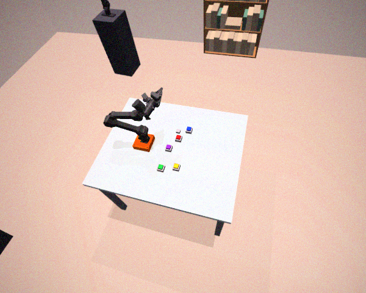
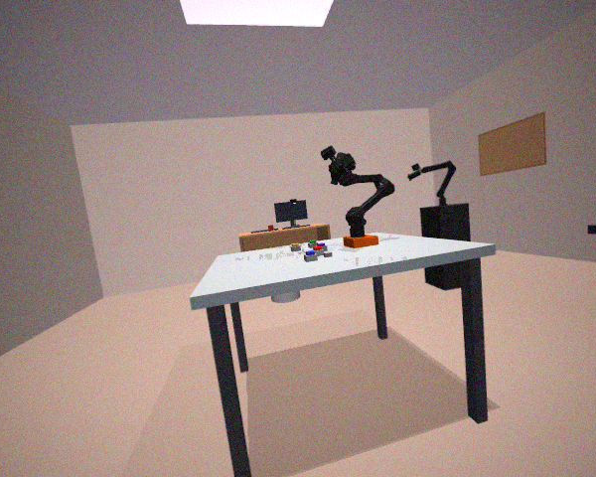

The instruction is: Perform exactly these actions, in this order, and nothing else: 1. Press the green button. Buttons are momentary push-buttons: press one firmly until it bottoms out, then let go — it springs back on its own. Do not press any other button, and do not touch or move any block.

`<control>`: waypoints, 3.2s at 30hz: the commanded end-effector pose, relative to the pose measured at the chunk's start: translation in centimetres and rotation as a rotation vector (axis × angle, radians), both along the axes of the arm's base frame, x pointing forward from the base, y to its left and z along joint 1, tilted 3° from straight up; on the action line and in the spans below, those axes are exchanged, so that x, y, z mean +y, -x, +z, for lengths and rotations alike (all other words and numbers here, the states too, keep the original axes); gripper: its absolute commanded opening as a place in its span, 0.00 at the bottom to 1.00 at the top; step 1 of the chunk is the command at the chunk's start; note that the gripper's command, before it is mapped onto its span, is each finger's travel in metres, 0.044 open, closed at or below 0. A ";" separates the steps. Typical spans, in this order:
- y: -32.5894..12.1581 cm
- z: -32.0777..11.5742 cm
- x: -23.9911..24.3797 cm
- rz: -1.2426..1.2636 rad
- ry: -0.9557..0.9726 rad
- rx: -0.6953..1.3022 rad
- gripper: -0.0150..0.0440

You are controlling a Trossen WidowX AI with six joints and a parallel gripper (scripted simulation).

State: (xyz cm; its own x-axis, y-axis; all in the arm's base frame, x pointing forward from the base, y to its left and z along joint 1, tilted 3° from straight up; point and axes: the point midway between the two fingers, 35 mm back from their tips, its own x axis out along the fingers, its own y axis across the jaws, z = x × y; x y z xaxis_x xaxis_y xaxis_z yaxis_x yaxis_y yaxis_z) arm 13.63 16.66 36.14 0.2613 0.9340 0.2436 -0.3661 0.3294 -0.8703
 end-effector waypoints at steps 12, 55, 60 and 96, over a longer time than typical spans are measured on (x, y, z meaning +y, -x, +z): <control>-16.0 -6.9 -9.5 -0.666 0.037 0.687 0.93; -7.5 -30.9 -34.7 -1.587 0.310 2.132 0.62; -7.5 -30.9 -34.7 -1.587 0.310 2.132 0.40; -7.5 -34.1 -34.8 -1.587 0.310 2.133 0.29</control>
